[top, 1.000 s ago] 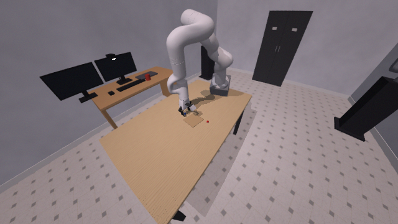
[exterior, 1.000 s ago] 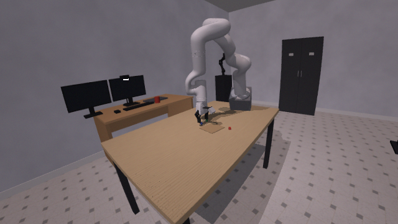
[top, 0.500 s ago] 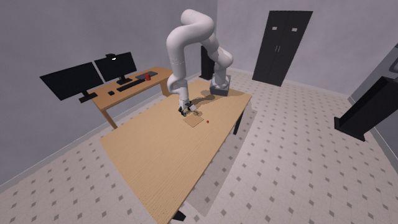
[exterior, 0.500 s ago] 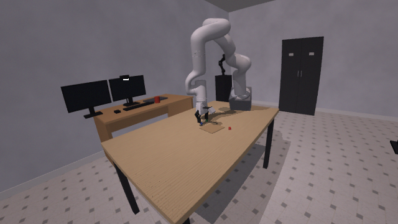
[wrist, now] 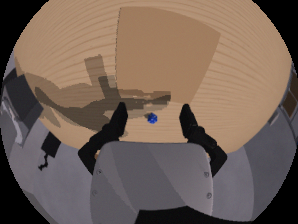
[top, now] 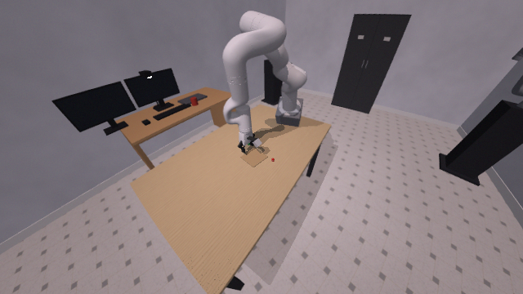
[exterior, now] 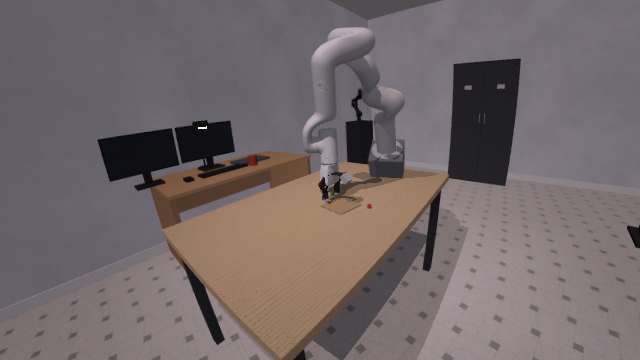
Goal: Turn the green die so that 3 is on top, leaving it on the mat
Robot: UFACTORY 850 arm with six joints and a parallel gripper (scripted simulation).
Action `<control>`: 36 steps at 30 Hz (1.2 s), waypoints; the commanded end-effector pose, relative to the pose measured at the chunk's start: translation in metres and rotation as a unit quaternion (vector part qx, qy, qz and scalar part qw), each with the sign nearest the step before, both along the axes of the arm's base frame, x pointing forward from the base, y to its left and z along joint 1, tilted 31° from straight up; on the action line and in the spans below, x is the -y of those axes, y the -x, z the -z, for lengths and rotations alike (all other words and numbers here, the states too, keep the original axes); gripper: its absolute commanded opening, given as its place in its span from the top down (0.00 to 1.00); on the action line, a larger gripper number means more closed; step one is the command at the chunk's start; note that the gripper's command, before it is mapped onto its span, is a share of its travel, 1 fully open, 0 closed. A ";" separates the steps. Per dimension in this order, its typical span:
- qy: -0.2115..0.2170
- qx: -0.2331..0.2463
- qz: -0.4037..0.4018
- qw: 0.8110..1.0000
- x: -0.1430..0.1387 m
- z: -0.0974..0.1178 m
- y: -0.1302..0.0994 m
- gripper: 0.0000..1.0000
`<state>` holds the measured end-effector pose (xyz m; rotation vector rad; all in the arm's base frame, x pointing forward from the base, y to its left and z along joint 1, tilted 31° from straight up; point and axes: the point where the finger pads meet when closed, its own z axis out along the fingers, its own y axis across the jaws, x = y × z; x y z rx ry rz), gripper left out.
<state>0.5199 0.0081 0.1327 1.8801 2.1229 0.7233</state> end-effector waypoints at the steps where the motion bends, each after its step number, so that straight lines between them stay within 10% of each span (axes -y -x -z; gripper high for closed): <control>1: 0.001 0.002 0.001 1.000 -0.031 -0.004 0.008 0.00; 18: 0.001 0.002 0.001 1.000 -0.159 -0.016 0.044 0.00; 36: 0.001 0.002 0.001 1.000 -0.210 -0.021 0.058 0.00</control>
